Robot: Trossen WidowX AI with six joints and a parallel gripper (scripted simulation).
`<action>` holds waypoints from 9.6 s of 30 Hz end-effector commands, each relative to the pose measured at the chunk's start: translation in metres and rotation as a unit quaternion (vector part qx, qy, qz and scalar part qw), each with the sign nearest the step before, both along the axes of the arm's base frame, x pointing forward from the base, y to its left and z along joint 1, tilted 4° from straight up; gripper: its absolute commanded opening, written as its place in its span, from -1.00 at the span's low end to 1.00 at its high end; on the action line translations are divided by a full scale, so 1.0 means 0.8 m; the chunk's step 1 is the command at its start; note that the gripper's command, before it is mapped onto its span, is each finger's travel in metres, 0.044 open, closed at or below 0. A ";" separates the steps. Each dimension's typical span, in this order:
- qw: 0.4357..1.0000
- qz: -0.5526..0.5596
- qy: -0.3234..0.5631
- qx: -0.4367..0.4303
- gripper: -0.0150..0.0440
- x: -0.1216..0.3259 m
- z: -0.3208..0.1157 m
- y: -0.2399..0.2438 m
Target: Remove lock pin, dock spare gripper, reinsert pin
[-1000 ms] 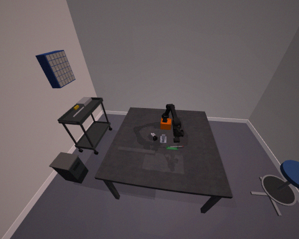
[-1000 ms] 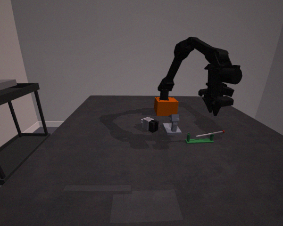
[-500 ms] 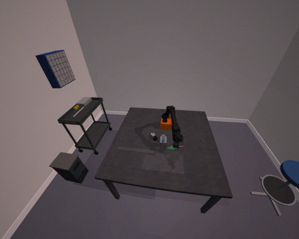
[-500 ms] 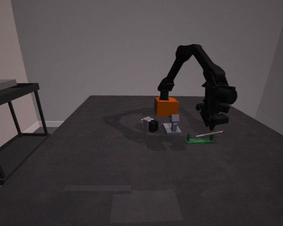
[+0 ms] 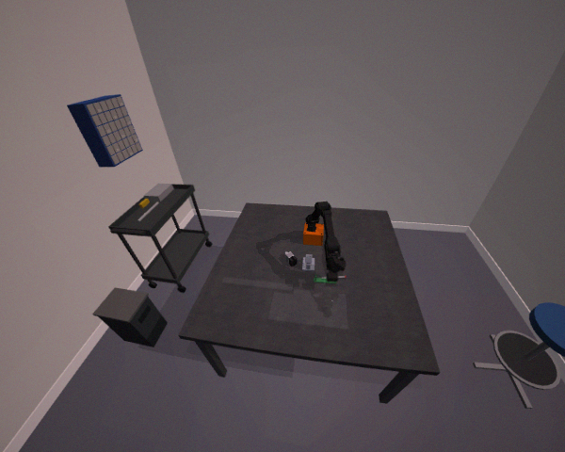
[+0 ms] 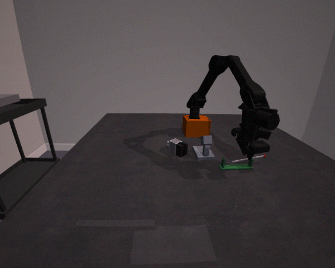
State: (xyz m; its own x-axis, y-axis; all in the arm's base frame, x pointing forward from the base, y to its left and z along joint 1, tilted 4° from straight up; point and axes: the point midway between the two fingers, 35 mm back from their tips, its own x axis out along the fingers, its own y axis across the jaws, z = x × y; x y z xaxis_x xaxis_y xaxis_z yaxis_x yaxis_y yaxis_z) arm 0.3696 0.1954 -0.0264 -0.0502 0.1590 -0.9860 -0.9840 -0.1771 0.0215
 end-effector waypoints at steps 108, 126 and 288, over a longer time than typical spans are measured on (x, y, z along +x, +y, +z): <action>0.999 -0.011 0.029 -0.014 -0.49 0.008 -0.022 -0.076; 0.999 -0.010 0.028 -0.013 -0.49 0.006 -0.045 -0.076; 0.892 -0.442 0.028 -0.097 1.00 -0.126 0.027 -0.359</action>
